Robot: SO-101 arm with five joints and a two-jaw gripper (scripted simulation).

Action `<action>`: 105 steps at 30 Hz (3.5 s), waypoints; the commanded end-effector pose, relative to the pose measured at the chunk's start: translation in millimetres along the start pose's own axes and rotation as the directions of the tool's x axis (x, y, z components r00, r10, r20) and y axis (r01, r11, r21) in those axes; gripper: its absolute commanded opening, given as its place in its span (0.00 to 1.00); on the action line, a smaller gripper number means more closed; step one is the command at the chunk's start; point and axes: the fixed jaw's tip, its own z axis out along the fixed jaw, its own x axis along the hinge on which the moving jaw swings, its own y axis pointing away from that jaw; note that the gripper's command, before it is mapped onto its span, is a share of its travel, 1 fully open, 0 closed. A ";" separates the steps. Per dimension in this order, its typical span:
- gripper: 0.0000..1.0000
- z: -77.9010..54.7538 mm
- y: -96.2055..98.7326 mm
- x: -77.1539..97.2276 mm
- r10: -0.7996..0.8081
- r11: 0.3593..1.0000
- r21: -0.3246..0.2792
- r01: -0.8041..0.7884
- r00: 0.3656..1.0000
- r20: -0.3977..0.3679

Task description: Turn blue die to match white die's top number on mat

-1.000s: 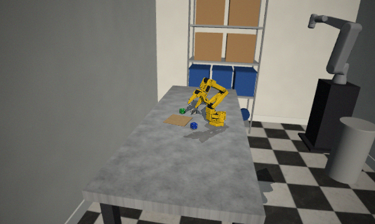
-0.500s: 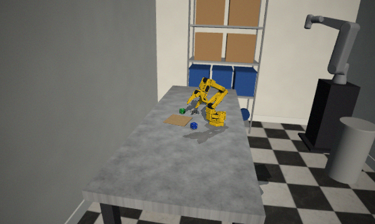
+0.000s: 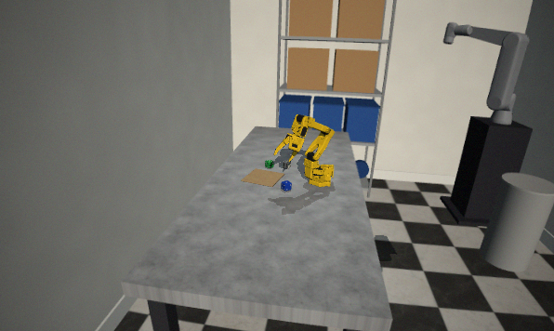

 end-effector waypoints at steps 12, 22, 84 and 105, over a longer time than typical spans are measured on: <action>0.35 -0.1 -6.3 -17.3 0.464 0.885 -0.034 -0.465 0.885 -0.030; 0.35 6.2 -7.0 -24.6 0.704 0.703 -0.038 -0.710 0.702 -0.102; 0.35 70.8 25.9 -3.3 0.666 0.575 0.034 -0.818 0.443 -0.601; 0.35 69.7 25.2 -3.8 0.675 0.567 0.040 -0.823 0.435 -0.596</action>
